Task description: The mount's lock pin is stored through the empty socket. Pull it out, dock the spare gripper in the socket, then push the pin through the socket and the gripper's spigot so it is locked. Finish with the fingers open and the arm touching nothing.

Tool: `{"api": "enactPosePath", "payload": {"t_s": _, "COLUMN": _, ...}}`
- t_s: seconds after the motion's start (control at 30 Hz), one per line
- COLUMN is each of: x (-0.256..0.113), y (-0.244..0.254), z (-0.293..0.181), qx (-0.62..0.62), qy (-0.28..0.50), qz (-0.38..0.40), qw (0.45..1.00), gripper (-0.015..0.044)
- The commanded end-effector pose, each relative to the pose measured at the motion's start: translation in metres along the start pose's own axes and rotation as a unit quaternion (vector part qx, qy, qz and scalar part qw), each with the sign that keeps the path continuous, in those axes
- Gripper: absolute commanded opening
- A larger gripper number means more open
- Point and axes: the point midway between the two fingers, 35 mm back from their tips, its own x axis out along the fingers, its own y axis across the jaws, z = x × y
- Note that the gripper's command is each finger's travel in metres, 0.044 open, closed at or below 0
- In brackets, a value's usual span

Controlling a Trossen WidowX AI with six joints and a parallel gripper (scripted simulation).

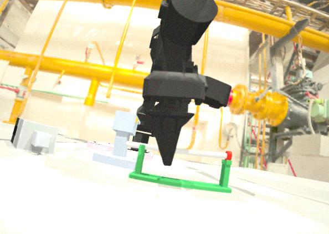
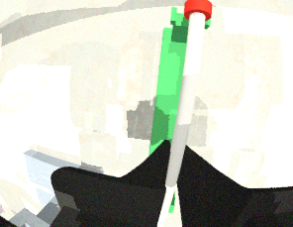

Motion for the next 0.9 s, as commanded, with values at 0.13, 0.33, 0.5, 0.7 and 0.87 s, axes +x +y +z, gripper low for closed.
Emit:
{"api": "enactPosePath", "payload": {"t_s": 0.13, "x": 0.005, "y": 0.001, "z": -0.001, "qx": -0.003, "qy": 0.001, "qz": 0.002, "qw": 1.0, "gripper": 0.0}}
{"api": "enactPosePath", "payload": {"t_s": 0.33, "x": 0.001, "y": 0.0, "z": 0.0, "qx": 0.0, "qy": 0.0, "qz": 0.0, "qw": 1.0, "gripper": 0.0}}
{"api": "enactPosePath", "payload": {"t_s": 0.5, "x": 0.001, "y": 0.0, "z": 0.0, "qx": 0.0, "qy": 0.0, "qz": 0.0, "qw": 1.0, "gripper": 0.0131}}
{"api": "enactPosePath", "payload": {"t_s": 0.7, "x": 0.001, "y": 0.0, "z": 0.0, "qx": 0.0, "qy": 0.0, "qz": 0.0, "qw": 1.0, "gripper": 0.0289}}
{"api": "enactPosePath", "payload": {"t_s": 0.87, "x": -0.011, "y": 0.001, "z": 0.001, "qx": 0.0, "qy": 0.0, "qz": 0.0, "qw": 1.0, "gripper": 0.042}}
